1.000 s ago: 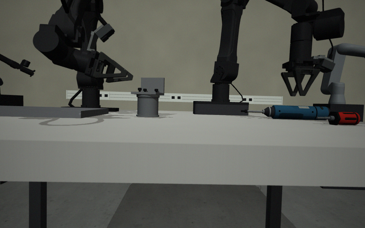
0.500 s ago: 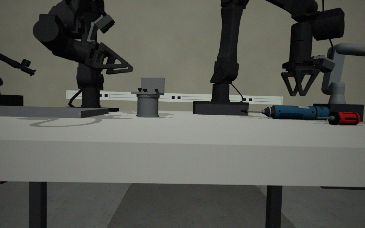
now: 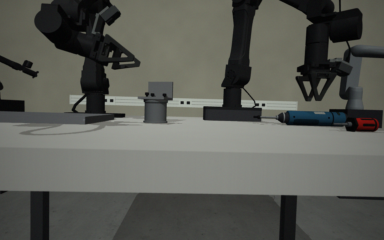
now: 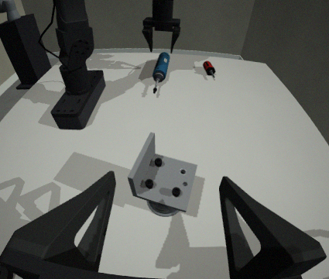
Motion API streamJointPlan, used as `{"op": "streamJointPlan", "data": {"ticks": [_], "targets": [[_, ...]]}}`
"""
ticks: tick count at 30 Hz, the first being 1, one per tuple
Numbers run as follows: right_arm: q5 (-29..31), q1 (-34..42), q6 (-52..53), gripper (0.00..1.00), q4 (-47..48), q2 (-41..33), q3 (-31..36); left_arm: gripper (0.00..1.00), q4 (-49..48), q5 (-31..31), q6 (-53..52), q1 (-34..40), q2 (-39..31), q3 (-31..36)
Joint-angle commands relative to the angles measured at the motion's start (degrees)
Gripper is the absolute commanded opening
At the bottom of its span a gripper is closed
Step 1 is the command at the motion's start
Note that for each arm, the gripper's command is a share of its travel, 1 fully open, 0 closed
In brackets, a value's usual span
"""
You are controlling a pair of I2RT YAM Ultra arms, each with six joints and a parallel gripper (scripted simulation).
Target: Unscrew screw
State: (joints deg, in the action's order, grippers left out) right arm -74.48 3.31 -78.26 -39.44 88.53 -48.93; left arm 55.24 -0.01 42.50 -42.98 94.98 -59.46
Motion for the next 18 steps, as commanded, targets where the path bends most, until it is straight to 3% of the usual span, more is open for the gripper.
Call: {"op": "streamJointPlan", "data": {"ticks": [1,18], "targets": [[-1.33,0.04,-0.44,0.86,-3.02,-2.55,-2.93,0.65,0.58,-0.01,-0.14,-0.78,-1.54,-2.01],[-1.33,0.0,-1.04,0.86,-9.13,-4.1,-6.88,0.65,0.58,-0.01,-0.14,-0.78,-1.54,-2.01]]}}
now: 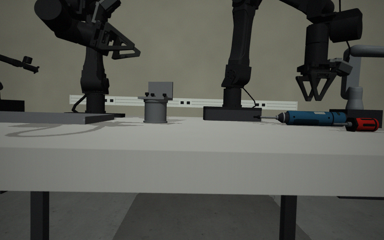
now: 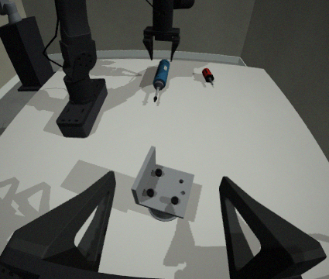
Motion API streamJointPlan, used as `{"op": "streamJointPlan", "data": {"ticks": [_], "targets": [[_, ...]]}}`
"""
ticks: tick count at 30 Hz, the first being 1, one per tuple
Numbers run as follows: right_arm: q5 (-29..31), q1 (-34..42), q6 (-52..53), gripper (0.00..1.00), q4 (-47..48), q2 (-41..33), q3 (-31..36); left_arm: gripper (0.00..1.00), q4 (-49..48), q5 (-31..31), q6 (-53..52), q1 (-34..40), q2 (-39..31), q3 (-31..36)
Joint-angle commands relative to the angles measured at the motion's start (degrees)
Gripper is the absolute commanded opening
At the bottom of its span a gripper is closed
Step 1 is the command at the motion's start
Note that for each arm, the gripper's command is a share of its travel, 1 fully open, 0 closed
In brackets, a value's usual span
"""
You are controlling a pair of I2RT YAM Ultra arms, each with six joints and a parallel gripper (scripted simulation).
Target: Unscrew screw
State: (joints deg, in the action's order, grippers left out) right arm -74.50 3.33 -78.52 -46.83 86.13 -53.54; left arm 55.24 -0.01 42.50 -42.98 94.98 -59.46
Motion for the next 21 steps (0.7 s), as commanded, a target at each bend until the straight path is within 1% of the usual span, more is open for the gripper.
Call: {"op": "streamJointPlan", "data": {"ticks": [1,12,13,21], "targets": [[-1.31,-0.02,-0.82,0.86,-1.99,-1.74,-2.43,0.65,0.58,-0.01,-0.14,-0.78,-1.54,-2.01],[-1.31,-0.04,-1.08,0.86,-3.49,-1.96,-3.46,0.65,0.58,-0.01,-0.14,-0.78,-1.54,-2.01],[0.71,-1.1,0.68,0.86,-3.59,-1.76,-4.09,0.65,0.58,-0.01,-0.14,-0.78,-1.54,-2.01],[9.36,-4.73,7.21,0.86,-4.43,0.58,-9.64,0.65,0.58,-0.01,-0.14,-0.78,-1.54,-2.01]]}}
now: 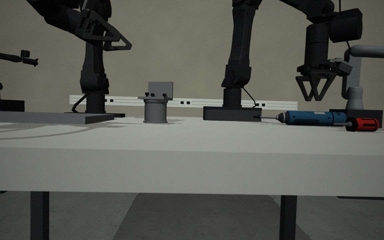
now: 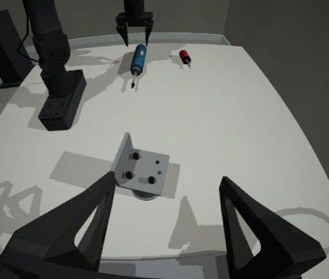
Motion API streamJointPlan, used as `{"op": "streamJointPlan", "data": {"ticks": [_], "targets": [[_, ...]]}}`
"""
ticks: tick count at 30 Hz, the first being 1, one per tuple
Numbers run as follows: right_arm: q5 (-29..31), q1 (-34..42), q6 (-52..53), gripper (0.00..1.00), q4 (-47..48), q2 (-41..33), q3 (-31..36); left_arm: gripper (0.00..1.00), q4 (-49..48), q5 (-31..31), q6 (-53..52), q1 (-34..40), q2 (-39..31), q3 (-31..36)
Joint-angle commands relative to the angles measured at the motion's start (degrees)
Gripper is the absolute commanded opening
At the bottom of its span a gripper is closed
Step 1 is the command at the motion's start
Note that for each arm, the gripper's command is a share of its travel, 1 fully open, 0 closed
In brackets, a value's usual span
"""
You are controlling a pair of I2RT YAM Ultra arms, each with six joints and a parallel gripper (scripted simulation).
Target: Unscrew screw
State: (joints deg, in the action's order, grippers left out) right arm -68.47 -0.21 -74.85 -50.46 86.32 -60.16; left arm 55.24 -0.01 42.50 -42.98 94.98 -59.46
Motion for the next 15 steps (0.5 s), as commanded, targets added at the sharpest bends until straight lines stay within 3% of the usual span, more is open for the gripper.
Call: {"op": "streamJointPlan", "data": {"ticks": [1,8,15], "targets": [[4.48,-1.49,4.42,0.86,-0.83,0.29,-3.79,0.65,0.58,-0.01,-0.14,-0.78,-1.54,-2.01],[7.15,-0.78,6.3,0.86,-0.74,-0.37,-5.65,0.65,0.58,-0.01,-0.14,-0.78,-1.54,-2.01],[14.23,-5.06,12.31,0.86,-1.55,1.07,-10.3,0.65,0.58,-0.01,-0.14,-0.78,-1.54,-2.01]]}}
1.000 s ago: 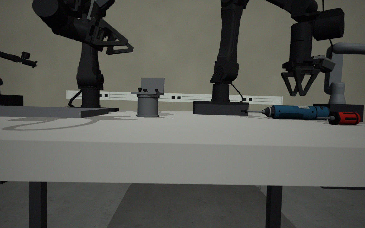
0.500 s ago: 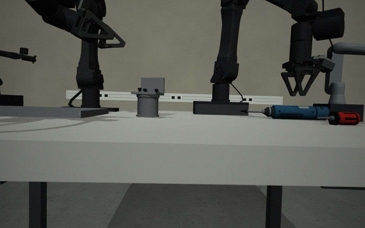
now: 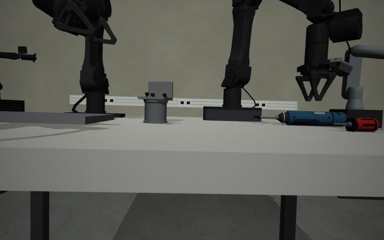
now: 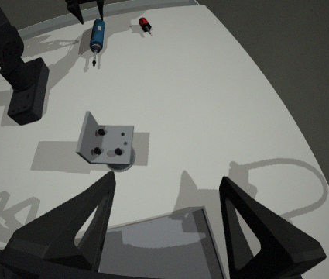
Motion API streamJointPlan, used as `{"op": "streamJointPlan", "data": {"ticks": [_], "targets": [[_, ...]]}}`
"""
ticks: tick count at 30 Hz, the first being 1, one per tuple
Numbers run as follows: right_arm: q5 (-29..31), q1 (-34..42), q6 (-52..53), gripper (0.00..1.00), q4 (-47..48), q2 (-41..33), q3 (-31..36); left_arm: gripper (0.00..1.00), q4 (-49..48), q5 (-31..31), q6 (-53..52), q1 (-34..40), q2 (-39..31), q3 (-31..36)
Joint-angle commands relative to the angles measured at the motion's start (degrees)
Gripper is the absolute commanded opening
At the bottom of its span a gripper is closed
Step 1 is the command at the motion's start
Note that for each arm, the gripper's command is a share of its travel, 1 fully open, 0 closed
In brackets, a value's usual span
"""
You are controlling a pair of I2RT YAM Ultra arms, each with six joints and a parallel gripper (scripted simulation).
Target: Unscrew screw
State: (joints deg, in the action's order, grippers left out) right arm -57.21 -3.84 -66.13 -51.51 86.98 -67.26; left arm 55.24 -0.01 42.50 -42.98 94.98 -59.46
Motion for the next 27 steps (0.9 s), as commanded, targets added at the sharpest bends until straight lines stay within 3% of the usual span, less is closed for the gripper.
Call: {"op": "streamJointPlan", "data": {"ticks": [1,5,10,22,27], "targets": [[4.05,-1.81,4.42,0.86,-0.59,0.64,-3.97,0.65,0.58,-0.01,-0.14,-0.78,-1.54,-2.01],[8.5,-3.03,7.72,0.86,-0.95,1.38,-7.25,0.65,0.58,-0.01,-0.14,-0.78,-1.54,-2.01],[8.81,-1.83,7.75,0.86,-1.2,-0.04,-7.7,0.65,0.58,-0.01,-0.14,-0.78,-1.54,-2.01],[21.42,-7.69,17.83,0.86,-2.27,2.42,-16.35,0.65,0.58,-0.01,-0.14,-0.78,-1.54,-2.01],[21.73,-6.51,17.83,0.86,-2.62,1.23,-16.92,0.65,0.58,-0.01,-0.14,-0.78,-1.54,-2.01]]}}
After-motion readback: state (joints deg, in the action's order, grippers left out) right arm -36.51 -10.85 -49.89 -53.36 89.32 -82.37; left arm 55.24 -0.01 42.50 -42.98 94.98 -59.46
